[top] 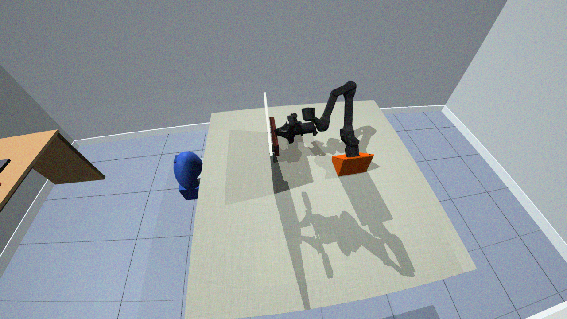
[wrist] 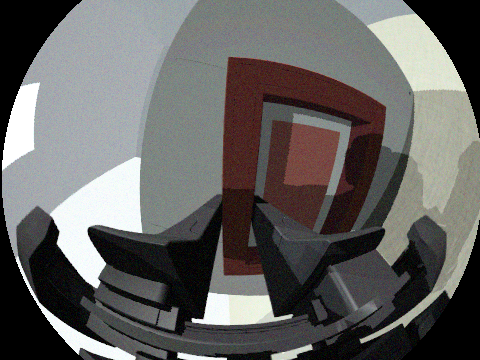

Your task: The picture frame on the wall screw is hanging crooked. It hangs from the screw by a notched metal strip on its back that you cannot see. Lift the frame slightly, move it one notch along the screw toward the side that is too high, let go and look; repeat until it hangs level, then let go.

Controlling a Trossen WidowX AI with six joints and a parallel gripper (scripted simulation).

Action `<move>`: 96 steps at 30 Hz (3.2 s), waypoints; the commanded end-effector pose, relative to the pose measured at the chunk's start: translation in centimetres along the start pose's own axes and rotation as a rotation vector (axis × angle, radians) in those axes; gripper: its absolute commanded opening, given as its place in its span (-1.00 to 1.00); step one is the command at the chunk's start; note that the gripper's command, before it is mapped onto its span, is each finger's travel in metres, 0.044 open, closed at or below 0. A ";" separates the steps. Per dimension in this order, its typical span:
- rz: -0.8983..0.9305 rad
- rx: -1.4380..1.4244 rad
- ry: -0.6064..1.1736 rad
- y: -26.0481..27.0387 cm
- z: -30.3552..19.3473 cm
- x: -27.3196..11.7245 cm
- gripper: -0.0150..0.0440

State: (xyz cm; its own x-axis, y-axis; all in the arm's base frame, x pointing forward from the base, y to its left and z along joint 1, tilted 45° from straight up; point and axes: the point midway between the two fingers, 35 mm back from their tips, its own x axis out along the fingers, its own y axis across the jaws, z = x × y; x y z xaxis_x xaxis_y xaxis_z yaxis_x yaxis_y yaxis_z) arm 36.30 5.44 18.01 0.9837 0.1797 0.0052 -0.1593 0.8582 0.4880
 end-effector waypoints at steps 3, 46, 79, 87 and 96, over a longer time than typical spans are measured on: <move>0.025 -0.004 -0.025 0.7 1.0 0.0 -0.49; 0.025 -0.005 -0.026 0.1 1.0 0.0 -0.49; 0.020 0.002 -0.023 -0.6 0.8 0.0 -0.49; 0.021 0.065 -0.022 -0.6 0.8 0.0 -0.49; 0.021 0.101 -0.021 -0.6 0.8 0.0 -0.49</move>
State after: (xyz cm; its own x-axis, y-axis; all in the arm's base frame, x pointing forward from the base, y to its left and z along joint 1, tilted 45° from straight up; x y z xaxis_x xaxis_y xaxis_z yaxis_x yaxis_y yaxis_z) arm 36.49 4.56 18.46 0.9818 0.1868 0.0346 -0.1733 0.8062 0.5656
